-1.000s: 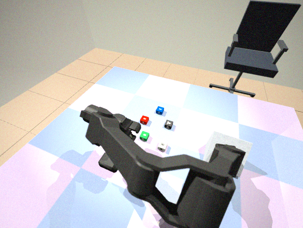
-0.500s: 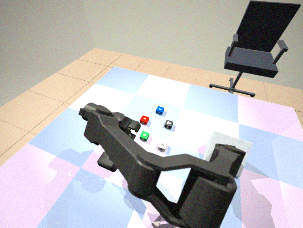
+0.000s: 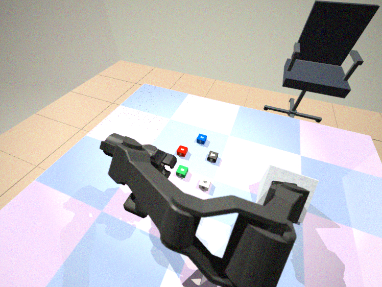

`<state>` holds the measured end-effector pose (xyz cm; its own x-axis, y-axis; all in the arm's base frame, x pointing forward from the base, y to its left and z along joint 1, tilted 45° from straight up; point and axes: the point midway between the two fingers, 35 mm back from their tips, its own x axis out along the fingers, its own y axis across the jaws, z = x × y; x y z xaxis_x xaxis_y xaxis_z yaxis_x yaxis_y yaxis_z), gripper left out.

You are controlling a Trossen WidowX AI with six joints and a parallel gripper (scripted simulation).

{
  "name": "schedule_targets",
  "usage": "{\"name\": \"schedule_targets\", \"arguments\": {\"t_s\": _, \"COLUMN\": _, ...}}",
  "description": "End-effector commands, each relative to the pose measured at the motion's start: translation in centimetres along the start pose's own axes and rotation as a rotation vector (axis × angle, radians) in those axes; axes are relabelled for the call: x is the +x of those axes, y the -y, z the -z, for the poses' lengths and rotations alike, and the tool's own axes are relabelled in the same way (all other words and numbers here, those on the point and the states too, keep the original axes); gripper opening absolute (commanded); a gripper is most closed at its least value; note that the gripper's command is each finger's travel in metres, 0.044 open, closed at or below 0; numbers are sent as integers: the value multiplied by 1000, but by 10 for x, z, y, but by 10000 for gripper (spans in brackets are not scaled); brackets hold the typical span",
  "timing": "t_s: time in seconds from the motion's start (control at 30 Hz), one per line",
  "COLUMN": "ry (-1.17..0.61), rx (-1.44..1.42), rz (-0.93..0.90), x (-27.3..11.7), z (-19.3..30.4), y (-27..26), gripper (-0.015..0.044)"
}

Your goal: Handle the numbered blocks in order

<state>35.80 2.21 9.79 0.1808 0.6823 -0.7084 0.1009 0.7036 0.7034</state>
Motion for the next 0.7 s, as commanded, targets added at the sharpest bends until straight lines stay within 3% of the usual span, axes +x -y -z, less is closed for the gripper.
{"name": "schedule_targets", "arguments": {"t_s": 0.0, "ry": -8, "rx": 5, "rz": -5, "x": 4, "z": 2, "y": 0, "gripper": 120}}
{"name": "schedule_targets", "arguments": {"t_s": 0.2, "ry": -8, "rx": 5, "rz": -5, "x": 4, "z": 2, "y": 0, "gripper": 120}}
{"name": "schedule_targets", "arguments": {"t_s": 0.53, "ry": -8, "rx": 5, "rz": -5, "x": 4, "z": 2, "y": 0, "gripper": 382}}
{"name": "schedule_targets", "arguments": {"t_s": 0.67, "ry": -8, "rx": 5, "rz": -5, "x": 1, "z": 2, "y": 0, "gripper": 400}}
